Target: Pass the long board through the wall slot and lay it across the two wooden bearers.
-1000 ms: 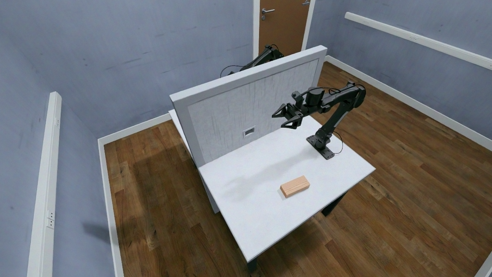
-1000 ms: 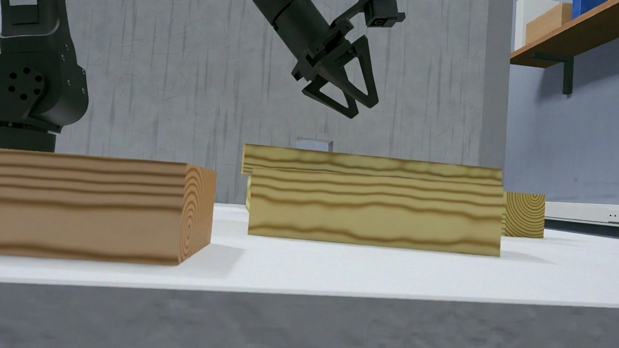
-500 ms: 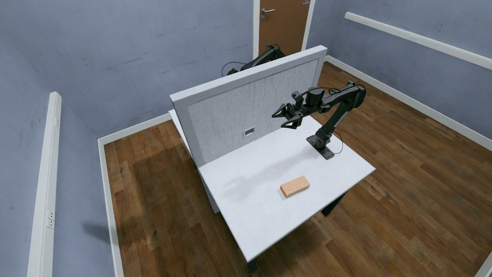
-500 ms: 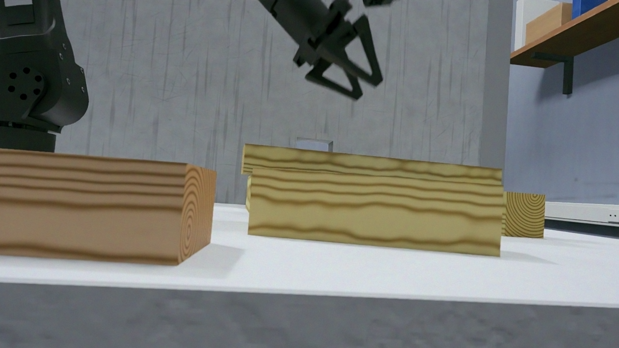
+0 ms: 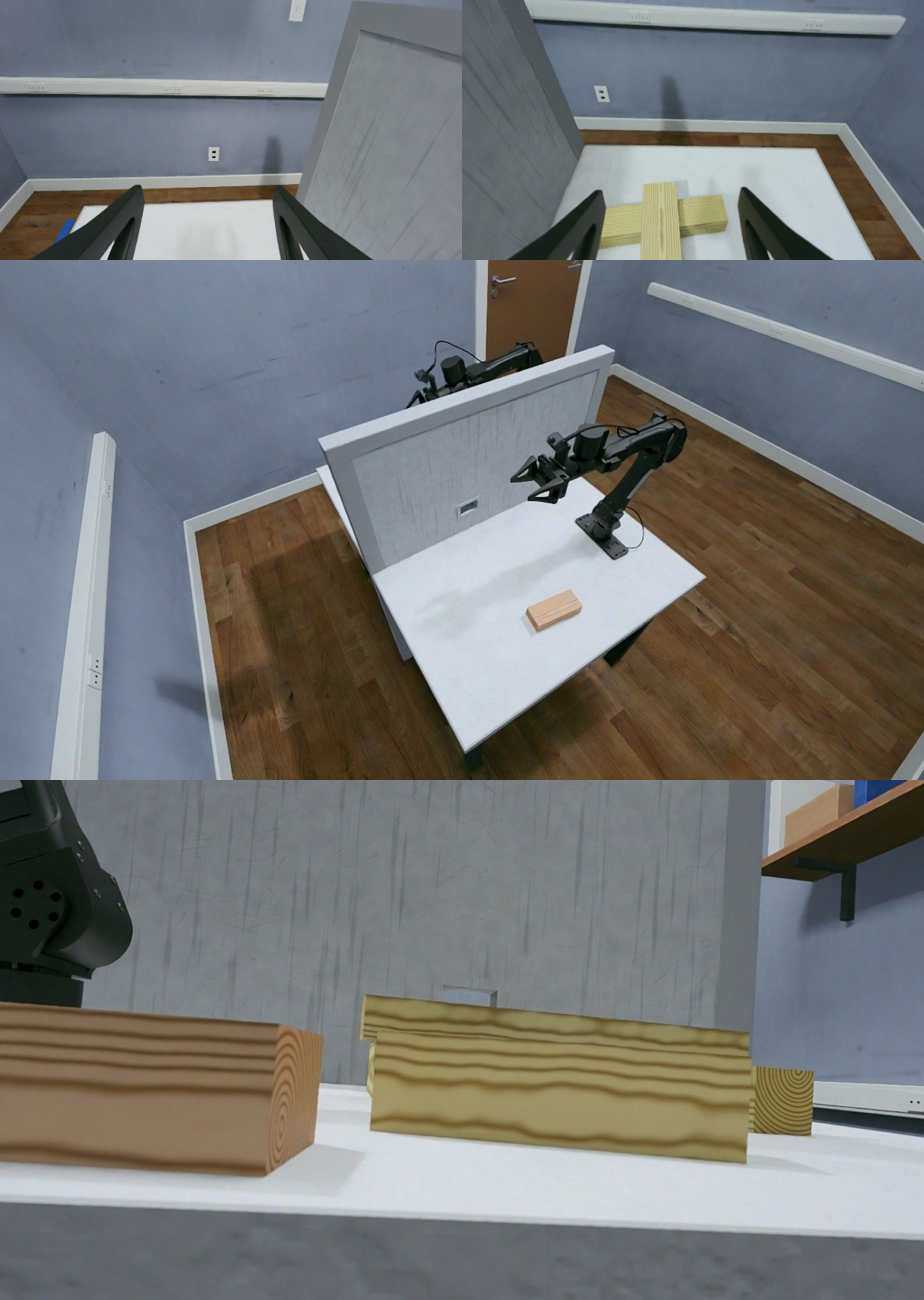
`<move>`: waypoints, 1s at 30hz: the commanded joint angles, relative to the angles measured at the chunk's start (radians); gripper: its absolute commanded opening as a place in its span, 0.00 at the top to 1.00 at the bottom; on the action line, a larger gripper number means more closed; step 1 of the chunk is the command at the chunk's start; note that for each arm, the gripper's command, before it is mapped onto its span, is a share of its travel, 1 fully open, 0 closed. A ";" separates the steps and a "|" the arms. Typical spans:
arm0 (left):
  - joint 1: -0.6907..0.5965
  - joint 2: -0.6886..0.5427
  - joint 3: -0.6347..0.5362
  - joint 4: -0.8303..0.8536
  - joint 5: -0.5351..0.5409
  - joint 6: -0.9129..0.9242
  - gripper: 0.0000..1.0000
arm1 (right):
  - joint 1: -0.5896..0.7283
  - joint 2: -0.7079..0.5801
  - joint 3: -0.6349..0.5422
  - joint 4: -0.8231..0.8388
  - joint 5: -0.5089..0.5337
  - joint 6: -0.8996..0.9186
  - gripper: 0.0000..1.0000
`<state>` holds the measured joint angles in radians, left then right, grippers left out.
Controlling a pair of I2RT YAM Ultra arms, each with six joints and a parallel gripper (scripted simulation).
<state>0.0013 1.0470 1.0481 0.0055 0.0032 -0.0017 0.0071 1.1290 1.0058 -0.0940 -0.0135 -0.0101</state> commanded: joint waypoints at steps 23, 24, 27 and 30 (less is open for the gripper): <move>-0.008 0.012 0.035 -0.006 -0.014 0.009 0.27 | -0.001 -0.098 0.050 0.093 0.010 0.004 0.28; -0.009 -0.003 0.035 -0.005 -0.013 0.009 0.27 | 0.000 -0.100 0.040 0.094 0.009 0.004 0.28; -0.012 -0.010 0.035 0.000 -0.013 0.009 0.27 | 0.003 -0.101 0.027 0.093 0.008 0.004 0.28; 0.009 -0.013 0.034 0.003 -0.015 0.010 0.27 | 0.004 -0.108 0.071 0.104 0.009 0.004 0.28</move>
<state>0.0013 1.0477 1.0462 -0.0021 -0.0002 -0.0002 -0.0013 1.0477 1.0428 -0.0021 0.0017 0.0002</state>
